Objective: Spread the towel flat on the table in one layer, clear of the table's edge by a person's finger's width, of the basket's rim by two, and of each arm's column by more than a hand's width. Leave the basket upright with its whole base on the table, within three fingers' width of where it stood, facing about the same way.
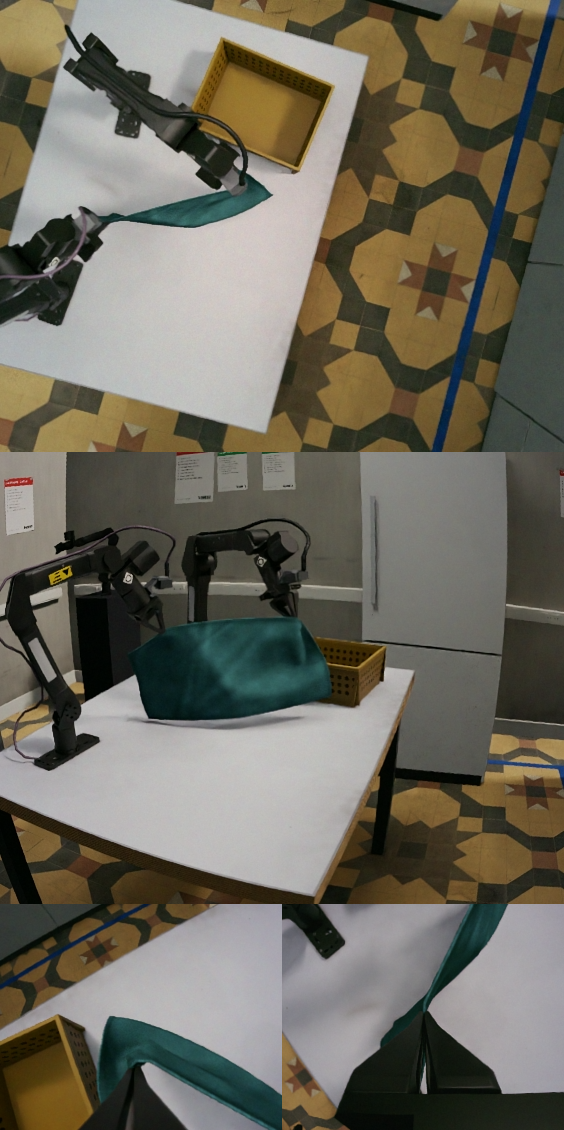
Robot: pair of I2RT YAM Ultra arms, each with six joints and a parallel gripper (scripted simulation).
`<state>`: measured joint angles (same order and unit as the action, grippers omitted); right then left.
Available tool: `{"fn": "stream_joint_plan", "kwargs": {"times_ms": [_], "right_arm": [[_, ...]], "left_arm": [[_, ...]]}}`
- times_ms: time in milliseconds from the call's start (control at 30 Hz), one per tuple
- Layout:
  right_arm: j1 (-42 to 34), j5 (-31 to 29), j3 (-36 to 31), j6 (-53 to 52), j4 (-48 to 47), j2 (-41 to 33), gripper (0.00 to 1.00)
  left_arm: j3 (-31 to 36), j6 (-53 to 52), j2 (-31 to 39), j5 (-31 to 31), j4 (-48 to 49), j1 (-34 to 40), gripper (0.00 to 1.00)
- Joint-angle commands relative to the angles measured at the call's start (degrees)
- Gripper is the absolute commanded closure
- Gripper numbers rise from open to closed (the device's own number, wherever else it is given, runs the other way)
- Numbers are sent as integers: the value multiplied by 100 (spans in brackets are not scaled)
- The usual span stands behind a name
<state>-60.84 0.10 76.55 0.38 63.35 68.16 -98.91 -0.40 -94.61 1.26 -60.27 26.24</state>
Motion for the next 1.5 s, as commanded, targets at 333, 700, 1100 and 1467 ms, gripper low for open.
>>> {"fn": "stream_joint_plan", "kwargs": {"times_ms": [333,700,1100,1467], "right_arm": [[-46,25,233,-43,139,35,100],[-46,25,233,-43,139,35,100],[-46,25,233,-43,139,35,100],[157,18,-676,-49,-509,-258,100]], "left_arm": [[-210,98,-61,-180,136,4,100],[-210,99,-61,-180,135,4,100],[-210,99,-61,-180,135,4,100],[691,98,202,-175,681,124,100]]}}
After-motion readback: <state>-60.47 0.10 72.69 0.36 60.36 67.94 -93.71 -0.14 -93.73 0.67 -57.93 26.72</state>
